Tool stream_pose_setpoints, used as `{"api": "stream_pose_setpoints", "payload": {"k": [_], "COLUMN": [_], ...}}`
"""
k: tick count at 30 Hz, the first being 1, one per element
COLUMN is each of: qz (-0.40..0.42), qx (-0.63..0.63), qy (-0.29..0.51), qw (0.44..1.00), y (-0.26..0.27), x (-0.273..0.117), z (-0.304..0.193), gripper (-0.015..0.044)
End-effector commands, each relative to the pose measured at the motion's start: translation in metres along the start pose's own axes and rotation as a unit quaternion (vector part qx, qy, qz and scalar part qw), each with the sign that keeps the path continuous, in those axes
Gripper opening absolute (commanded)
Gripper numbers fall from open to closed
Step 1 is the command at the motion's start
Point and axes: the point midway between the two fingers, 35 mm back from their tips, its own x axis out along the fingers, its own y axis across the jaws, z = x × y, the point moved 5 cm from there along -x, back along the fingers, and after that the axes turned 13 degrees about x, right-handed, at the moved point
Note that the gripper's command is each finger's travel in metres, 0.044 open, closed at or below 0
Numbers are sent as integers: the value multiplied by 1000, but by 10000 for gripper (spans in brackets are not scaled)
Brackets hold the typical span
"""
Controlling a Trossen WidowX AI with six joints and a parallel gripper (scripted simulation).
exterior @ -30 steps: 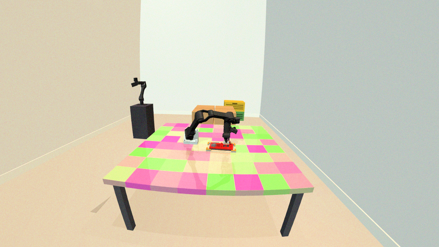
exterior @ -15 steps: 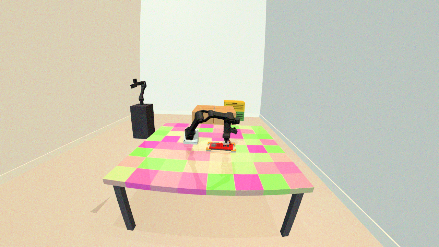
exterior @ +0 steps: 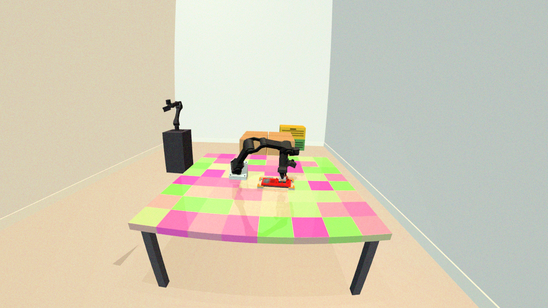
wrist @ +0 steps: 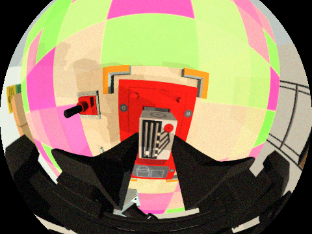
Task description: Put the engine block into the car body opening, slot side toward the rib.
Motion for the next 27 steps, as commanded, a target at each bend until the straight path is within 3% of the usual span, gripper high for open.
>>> {"api": "stream_pose_setpoints", "payload": {"k": [1,27], "qz": [-1,-1], "qx": [-2,-2], "qy": [-1,-1], "qw": [1000,1000], "y": [0,0], "x": [1,9], "z": [0,0], "gripper": [159,159]}}
